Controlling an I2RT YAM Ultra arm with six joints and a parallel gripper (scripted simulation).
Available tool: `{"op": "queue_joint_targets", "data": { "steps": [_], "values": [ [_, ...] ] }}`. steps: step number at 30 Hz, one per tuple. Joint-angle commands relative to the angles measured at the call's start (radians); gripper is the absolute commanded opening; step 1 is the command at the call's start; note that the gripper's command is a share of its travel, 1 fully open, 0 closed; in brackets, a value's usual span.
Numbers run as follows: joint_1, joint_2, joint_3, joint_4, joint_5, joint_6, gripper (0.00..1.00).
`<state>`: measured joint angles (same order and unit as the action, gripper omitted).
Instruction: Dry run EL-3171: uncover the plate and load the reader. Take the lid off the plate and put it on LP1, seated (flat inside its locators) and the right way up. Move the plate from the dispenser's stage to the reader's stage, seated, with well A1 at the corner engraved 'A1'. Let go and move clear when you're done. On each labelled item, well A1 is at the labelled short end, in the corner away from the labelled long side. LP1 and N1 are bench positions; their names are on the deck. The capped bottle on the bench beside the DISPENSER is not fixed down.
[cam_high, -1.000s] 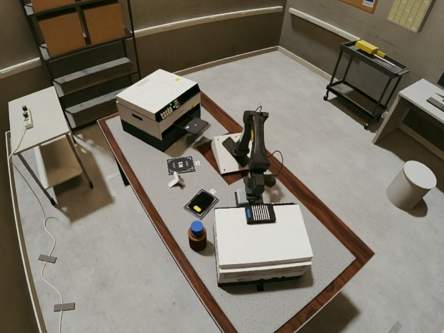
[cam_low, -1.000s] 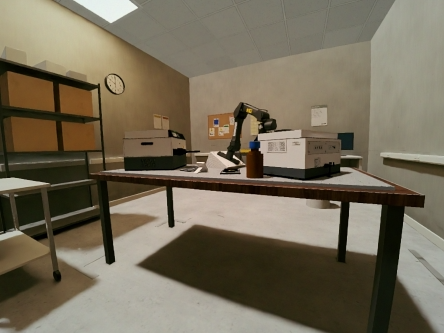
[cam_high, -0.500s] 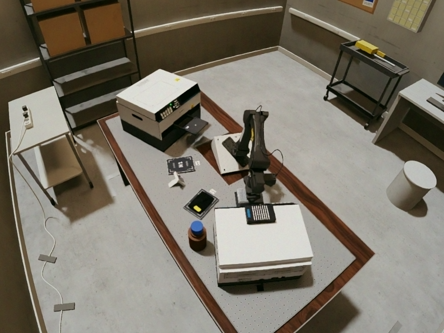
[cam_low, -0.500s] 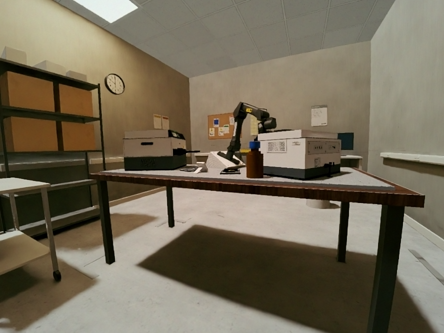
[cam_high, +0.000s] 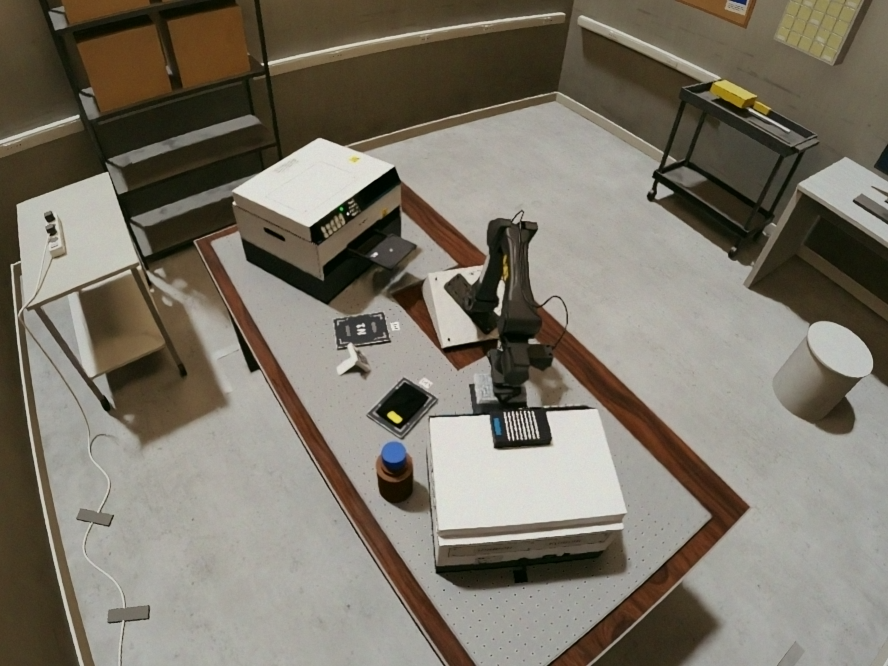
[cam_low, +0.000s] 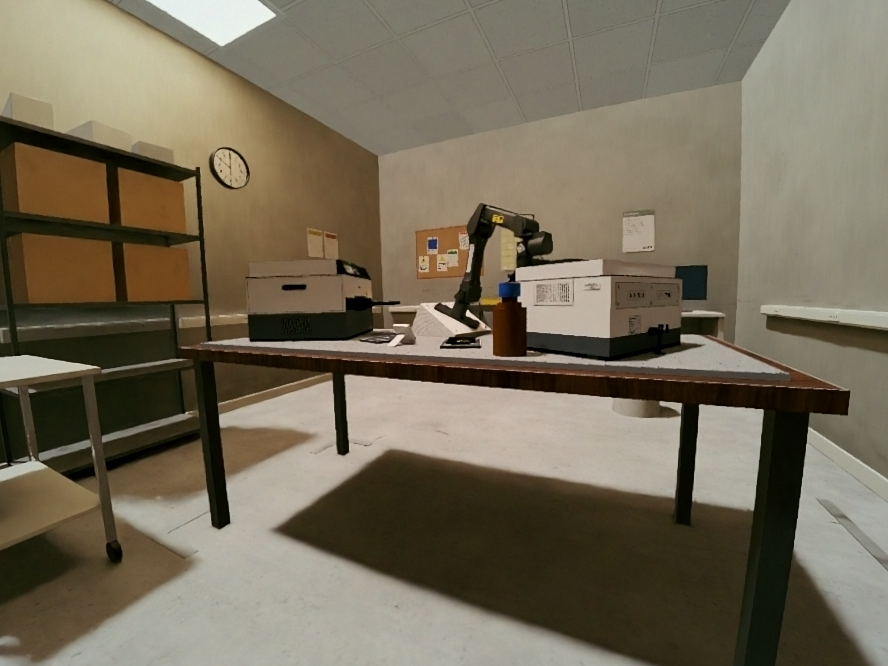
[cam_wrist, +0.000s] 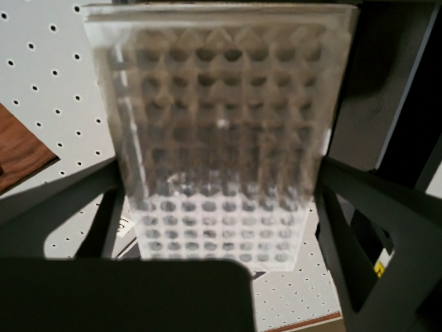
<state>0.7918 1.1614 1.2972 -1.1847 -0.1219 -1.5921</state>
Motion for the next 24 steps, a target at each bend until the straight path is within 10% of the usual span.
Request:
{"op": "queue_joint_targets", "data": {
  "steps": [1, 24],
  "values": [
    [-0.014, -0.042, 0.048, -0.033, -0.020, -0.015, 0.86],
    [-0.034, -0.046, 0.155, -0.153, -0.032, -0.034, 0.86]
  ]
}}
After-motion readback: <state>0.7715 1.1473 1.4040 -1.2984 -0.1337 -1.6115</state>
